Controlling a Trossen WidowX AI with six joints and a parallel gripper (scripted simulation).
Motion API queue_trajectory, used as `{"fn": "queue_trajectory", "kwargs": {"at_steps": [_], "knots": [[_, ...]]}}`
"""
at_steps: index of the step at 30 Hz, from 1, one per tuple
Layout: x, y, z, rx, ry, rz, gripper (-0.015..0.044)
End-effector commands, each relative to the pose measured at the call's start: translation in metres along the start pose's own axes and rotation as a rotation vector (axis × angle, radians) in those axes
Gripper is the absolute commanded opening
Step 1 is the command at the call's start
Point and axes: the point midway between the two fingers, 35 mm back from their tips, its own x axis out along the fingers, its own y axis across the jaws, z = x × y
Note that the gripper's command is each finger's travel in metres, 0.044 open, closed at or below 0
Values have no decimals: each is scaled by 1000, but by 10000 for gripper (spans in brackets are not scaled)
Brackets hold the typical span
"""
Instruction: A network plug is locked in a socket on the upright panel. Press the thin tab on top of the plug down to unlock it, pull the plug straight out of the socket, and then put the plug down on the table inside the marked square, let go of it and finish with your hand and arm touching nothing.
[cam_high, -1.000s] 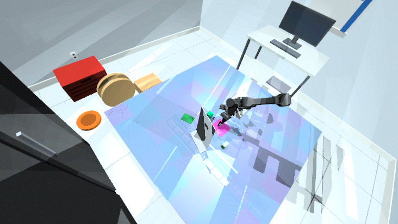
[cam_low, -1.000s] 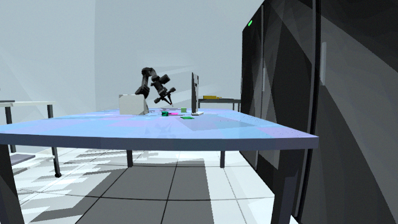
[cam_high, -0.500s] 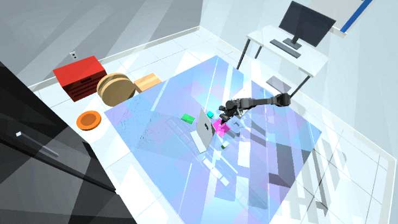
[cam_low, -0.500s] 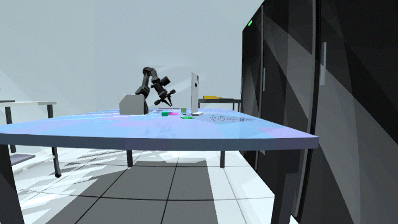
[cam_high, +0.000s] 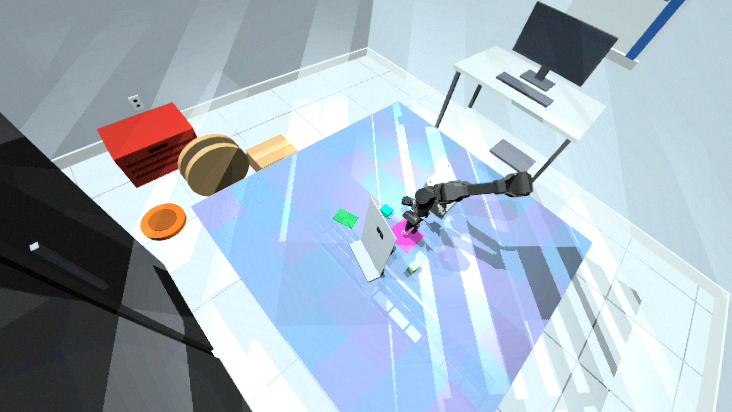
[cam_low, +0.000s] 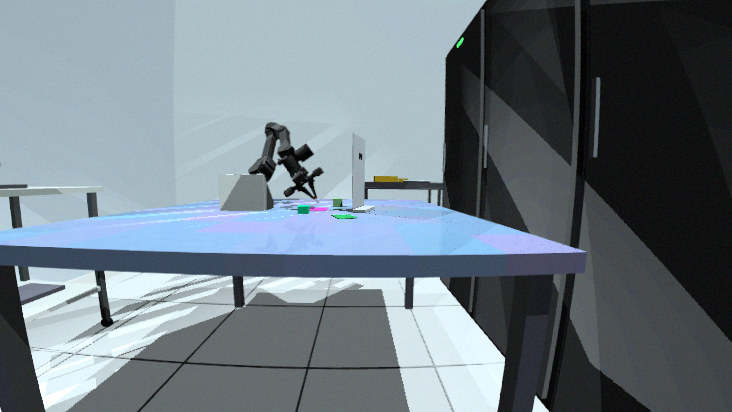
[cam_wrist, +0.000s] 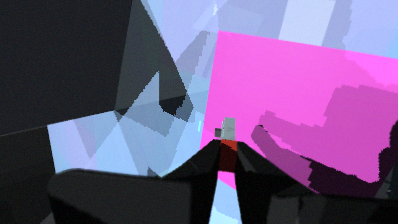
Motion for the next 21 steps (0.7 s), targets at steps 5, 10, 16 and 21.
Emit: {"fn": "queue_trajectory", "kwargs": {"at_steps": [5,10,16,21], "knots": [[5,-7,0,10,-4,-4,0],[8,-10,-1,10,-3,-3,0],[12,-13,-2,11,-1,-2,0],[14,-16,-3,11,0,0,0]]}}
